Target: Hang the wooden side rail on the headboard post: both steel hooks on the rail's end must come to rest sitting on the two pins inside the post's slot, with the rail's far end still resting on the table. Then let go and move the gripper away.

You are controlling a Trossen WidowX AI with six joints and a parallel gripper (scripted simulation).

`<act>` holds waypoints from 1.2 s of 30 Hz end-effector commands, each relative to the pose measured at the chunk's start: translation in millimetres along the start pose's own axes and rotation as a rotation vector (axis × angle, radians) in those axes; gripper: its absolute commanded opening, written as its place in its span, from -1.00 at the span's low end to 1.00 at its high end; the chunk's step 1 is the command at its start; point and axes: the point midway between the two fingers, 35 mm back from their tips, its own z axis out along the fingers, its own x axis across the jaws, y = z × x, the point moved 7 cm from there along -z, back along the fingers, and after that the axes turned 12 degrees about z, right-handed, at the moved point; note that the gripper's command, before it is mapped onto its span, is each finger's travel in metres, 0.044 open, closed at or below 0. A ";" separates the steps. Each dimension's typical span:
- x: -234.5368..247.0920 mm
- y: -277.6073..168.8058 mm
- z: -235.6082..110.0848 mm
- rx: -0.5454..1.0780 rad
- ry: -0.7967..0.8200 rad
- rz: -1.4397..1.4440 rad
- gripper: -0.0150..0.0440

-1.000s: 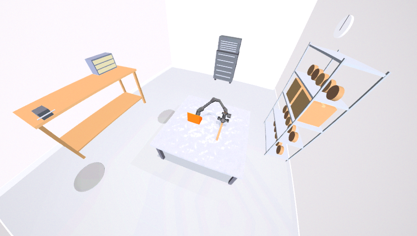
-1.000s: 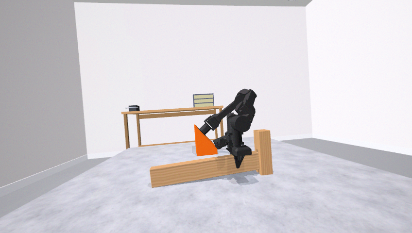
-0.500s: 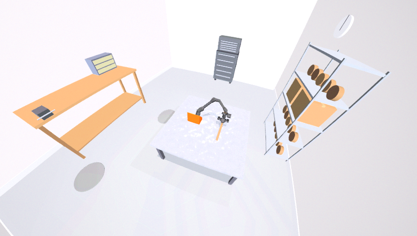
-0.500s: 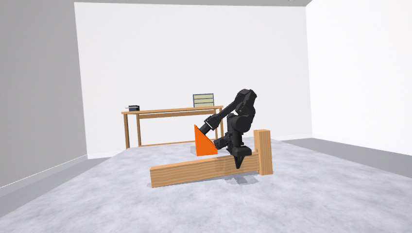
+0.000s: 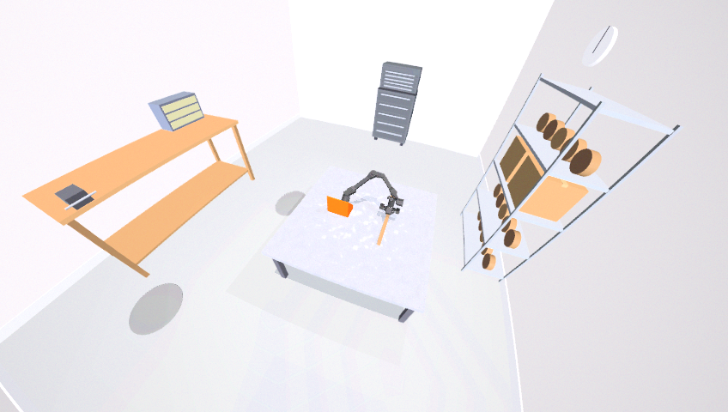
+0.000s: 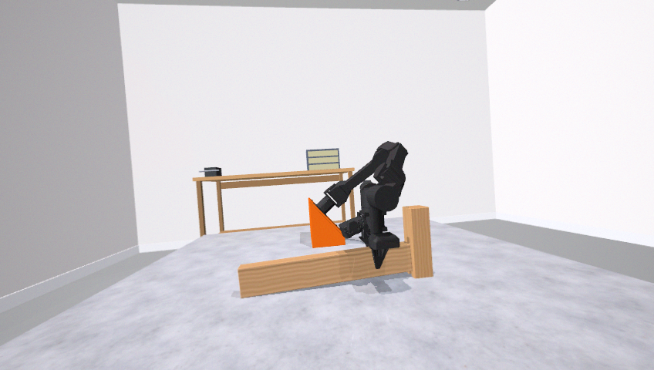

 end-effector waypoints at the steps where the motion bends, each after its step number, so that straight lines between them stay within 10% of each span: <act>1: 0.8 -0.6 -0.6 0.007 0.005 -0.004 -0.49; 26: 0.8 -0.6 3.4 0.007 0.005 -0.004 -0.49; 36: 0.0 0.3 2.9 0.000 0.001 0.002 0.40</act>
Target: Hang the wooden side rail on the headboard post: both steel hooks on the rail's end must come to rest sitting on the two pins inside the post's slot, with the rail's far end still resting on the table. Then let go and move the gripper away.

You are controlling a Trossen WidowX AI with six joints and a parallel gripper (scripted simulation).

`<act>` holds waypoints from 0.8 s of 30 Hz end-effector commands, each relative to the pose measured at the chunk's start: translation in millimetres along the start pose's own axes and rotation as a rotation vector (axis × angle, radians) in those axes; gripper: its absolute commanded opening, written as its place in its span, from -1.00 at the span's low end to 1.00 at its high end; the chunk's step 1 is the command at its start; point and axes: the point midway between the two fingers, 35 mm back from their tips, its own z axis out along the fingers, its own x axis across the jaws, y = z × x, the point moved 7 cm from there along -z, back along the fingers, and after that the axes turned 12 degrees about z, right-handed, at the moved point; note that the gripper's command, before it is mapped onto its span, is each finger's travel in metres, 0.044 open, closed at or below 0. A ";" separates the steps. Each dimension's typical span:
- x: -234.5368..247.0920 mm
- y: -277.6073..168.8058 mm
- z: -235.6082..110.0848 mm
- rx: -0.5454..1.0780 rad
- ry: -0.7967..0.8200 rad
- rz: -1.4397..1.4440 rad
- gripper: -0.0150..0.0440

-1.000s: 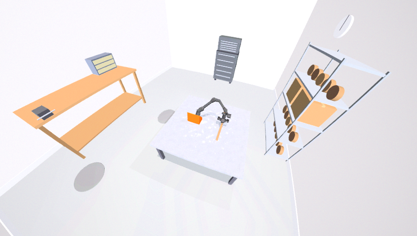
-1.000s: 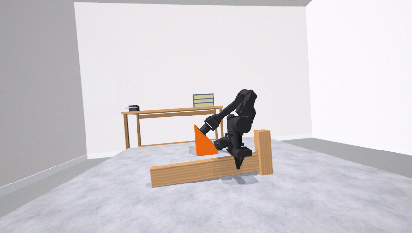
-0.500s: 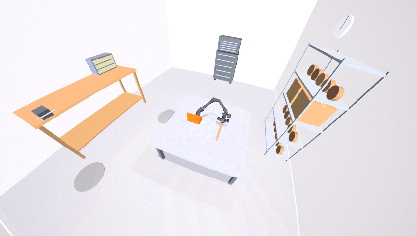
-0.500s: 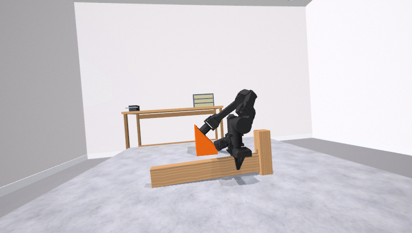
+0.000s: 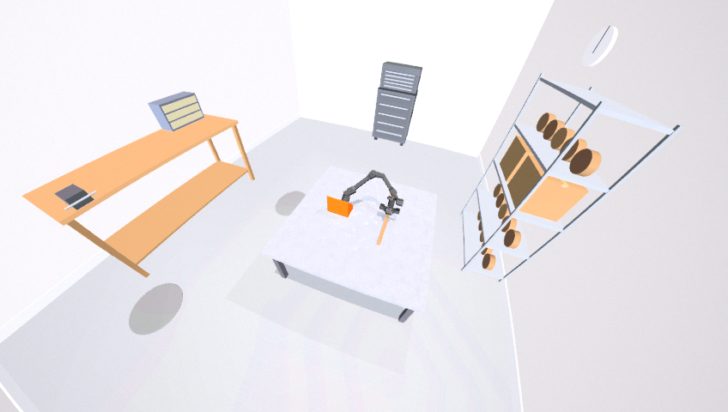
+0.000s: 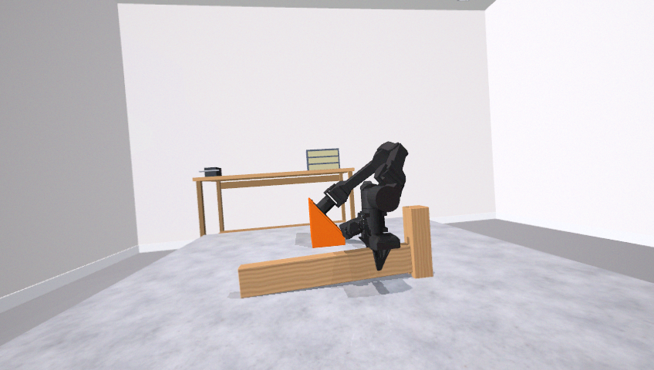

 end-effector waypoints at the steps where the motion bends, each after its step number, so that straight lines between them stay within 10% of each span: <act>1: 0.0 -0.1 0.0 0.000 0.000 0.000 0.49; 7: 0.4 0.6 -23.3 0.002 0.002 -0.004 1.00; 24: 5.8 30.4 -39.8 0.004 0.004 -0.007 1.00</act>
